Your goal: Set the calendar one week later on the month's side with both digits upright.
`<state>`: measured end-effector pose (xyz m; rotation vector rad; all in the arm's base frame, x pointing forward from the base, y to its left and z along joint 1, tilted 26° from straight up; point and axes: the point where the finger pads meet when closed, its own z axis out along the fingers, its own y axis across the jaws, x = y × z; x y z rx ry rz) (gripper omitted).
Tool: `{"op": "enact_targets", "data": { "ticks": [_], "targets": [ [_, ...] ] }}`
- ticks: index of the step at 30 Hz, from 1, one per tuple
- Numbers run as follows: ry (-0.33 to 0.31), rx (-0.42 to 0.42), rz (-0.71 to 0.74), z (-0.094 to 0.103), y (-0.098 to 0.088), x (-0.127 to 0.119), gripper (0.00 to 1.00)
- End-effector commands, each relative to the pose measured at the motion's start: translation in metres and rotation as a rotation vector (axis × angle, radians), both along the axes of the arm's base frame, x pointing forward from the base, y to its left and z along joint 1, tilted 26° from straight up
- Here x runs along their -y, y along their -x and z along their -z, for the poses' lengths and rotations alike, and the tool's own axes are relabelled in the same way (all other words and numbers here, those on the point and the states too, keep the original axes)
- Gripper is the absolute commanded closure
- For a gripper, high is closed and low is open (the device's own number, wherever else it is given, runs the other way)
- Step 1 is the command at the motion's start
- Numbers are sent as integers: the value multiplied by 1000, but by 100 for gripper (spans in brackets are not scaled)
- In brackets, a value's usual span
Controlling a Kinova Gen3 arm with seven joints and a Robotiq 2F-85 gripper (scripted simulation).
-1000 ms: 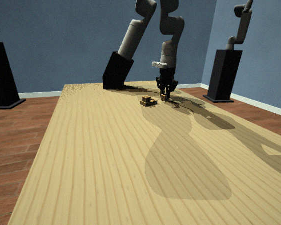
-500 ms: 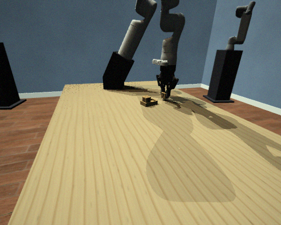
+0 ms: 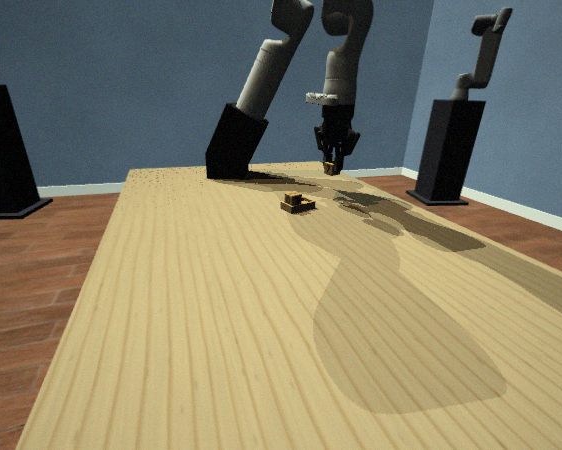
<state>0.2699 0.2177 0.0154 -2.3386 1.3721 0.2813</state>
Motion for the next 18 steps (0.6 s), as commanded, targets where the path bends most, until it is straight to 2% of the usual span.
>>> {"op": "enact_targets", "data": {
  "ticks": [1,9,18],
  "targets": [
    [13,34,12,-13,-12,10,74],
    [13,34,11,-26,-11,16,74],
    [13,34,12,-29,-11,18,74]
  ]
}}
